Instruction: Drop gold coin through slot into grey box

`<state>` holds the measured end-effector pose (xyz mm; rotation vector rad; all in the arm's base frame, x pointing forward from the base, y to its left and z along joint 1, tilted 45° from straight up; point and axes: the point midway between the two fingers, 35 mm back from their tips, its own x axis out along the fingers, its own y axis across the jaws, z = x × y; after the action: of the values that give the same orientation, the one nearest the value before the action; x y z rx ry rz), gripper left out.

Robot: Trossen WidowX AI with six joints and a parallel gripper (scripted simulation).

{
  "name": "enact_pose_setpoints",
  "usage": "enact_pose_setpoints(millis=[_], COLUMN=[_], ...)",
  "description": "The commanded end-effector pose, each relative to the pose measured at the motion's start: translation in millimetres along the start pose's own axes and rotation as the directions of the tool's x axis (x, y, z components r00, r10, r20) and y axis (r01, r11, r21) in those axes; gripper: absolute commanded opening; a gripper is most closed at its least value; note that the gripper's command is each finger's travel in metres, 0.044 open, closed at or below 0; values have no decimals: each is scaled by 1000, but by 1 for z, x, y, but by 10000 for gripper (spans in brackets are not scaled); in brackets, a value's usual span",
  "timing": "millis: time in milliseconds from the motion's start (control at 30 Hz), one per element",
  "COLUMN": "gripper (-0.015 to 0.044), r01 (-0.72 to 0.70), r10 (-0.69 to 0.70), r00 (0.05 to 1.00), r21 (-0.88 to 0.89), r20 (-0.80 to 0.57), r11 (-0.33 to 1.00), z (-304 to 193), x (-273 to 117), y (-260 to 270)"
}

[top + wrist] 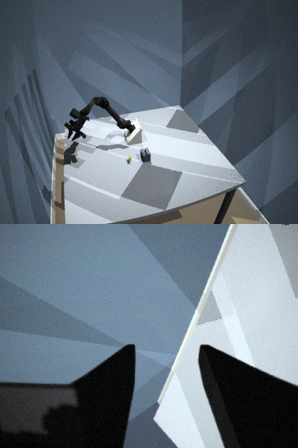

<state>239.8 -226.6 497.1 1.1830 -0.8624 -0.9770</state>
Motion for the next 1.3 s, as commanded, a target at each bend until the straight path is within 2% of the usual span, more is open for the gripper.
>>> enact_pose_setpoints(millis=[0,133,233,367,500,667,833,900,1167,1267], gripper=[161,161,161,161,161,161,161,161,161,161], r01=[104,160,161,101,-22,-255,-468,-495,-495,-495], r10=[-130,-266,-375,-510,-626,-736,-765,-763,-763,-763], r00=[986,948,901,829,755,672,640,640,640,640], r21=[-223,-456,-637,-837,-961,-959,-755,-711,-711,-711], r20=[-103,-178,-216,-228,-196,-84,68,92,92,91], r11=[969,876,753,538,275,-123,-459,-500,-500,-500], z=[-53,-101,-135,-170,-193,-203,-191,-189,-189,-187], x=[3,-4,-18,-44,-77,-129,-171,-175,-175,-159], y=[-44,-92,-133,-186,-238,-303,-348,-352,-351,-369])
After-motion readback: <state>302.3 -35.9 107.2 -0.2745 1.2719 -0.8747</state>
